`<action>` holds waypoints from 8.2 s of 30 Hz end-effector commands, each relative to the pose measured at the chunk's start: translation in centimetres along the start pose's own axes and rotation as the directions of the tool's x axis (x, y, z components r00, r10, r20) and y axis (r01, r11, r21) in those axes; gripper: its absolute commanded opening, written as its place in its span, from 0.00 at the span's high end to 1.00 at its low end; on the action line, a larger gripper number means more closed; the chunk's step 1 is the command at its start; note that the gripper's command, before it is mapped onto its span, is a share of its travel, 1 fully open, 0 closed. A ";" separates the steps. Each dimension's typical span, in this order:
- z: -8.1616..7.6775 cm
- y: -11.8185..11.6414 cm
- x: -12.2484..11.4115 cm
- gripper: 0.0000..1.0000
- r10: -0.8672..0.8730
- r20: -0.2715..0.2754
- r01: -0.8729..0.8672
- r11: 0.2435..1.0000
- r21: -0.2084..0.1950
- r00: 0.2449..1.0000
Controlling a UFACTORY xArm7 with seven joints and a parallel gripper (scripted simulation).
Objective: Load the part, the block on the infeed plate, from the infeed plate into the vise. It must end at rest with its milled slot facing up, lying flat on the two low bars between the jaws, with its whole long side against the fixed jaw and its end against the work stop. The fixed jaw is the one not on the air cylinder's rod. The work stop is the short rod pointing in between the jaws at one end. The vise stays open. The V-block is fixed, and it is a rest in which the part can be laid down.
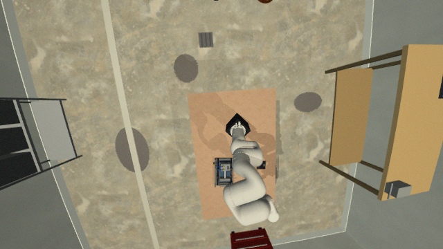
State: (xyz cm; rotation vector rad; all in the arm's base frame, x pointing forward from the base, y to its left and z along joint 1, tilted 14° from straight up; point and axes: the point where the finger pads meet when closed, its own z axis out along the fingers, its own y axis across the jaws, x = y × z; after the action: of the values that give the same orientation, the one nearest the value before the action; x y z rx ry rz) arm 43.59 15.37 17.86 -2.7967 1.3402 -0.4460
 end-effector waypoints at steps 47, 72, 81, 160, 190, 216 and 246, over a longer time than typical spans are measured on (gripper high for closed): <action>4.1 3.3 0.9 1.00 0.515 -0.035 -0.517 0.853 -0.080 0.856; 4.8 4.0 0.9 1.00 0.584 -0.052 -0.587 0.805 -0.090 0.810; 4.9 4.0 0.9 1.00 0.590 -0.053 -0.592 0.801 -0.091 0.806; 5.0 4.2 1.1 1.00 0.597 0.230 -0.593 0.800 -0.093 0.769; 5.1 4.4 1.4 1.00 0.557 0.485 -0.593 0.800 -0.093 0.675; 5.2 4.5 1.5 1.00 0.506 0.636 -0.593 0.800 -0.093 0.583; 5.2 4.5 1.5 1.00 0.493 0.665 -0.593 0.800 -0.093 0.561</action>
State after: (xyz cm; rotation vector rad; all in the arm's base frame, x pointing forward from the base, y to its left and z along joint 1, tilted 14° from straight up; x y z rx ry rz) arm 42.32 10.74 12.50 -1.9045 1.7359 0.4378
